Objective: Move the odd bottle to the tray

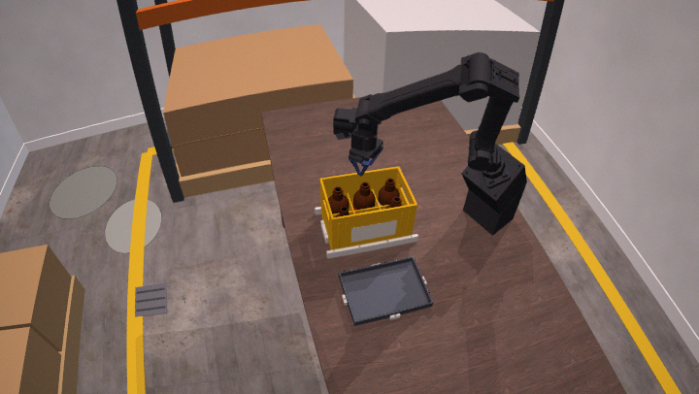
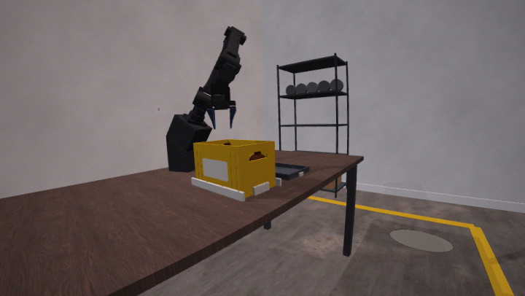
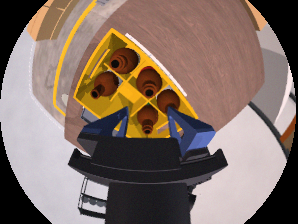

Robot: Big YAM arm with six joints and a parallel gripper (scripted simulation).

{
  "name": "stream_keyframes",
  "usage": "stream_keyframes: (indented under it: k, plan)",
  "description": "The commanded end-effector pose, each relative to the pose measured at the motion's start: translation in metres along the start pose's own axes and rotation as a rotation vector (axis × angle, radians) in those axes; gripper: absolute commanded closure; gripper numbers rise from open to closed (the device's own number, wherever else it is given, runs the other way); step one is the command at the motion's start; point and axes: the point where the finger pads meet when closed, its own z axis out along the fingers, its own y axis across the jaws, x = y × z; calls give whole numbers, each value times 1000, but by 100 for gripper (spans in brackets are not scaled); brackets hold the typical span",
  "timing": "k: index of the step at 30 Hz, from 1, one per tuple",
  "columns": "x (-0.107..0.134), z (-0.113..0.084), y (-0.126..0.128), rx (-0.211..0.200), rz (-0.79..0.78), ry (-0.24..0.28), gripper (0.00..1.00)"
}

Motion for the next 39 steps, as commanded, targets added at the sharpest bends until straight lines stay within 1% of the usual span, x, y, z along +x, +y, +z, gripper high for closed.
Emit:
stream_keyframes:
  k: [1,7,32,39]
  plan:
    - [4,14,0,3,4,21,39]
    - [4,17,0,3,1,20,39]
    - [5,46,-1,4,5,21,39]
    - [4,50,0,3,4,19,39]
